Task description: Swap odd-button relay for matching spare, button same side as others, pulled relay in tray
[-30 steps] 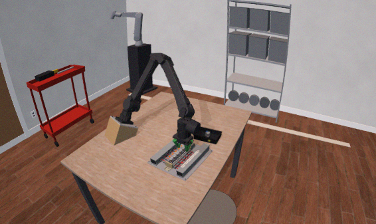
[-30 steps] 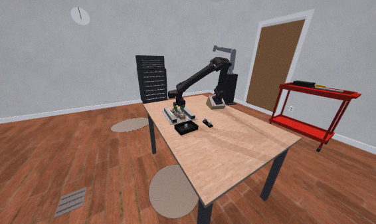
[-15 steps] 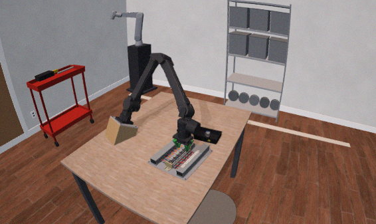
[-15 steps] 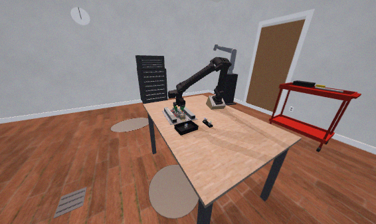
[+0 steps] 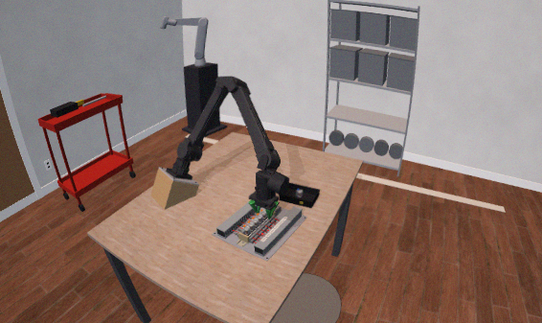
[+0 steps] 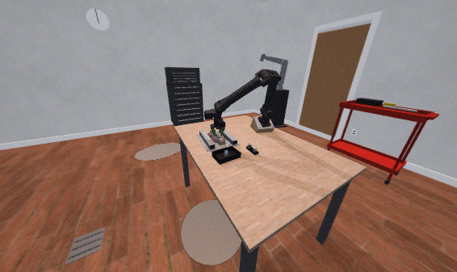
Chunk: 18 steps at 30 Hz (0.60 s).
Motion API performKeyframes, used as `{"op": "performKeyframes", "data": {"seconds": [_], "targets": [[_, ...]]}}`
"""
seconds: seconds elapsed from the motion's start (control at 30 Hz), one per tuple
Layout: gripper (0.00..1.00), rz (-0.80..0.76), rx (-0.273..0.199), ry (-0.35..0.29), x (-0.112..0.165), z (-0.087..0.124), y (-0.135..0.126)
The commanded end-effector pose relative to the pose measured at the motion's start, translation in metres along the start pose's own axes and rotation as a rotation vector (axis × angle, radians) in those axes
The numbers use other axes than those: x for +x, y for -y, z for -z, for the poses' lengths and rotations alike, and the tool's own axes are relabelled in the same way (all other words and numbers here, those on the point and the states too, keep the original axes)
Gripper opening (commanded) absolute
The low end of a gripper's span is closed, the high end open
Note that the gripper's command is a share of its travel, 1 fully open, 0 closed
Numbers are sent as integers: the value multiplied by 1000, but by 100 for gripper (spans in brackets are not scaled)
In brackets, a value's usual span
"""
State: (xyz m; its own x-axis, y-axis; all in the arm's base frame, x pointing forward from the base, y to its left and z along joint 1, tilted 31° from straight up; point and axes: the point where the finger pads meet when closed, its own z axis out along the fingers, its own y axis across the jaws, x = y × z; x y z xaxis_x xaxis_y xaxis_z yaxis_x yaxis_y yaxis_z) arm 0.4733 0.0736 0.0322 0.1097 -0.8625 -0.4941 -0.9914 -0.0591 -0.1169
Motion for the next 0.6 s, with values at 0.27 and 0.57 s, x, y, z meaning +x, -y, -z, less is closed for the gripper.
{"op": "performKeyframes", "data": {"seconds": [0.27, 0.57], "targets": [[59, 11, -8, 5, -3, 1, 1], [59, 16, 23, 1, -3, 20, 10]]}}
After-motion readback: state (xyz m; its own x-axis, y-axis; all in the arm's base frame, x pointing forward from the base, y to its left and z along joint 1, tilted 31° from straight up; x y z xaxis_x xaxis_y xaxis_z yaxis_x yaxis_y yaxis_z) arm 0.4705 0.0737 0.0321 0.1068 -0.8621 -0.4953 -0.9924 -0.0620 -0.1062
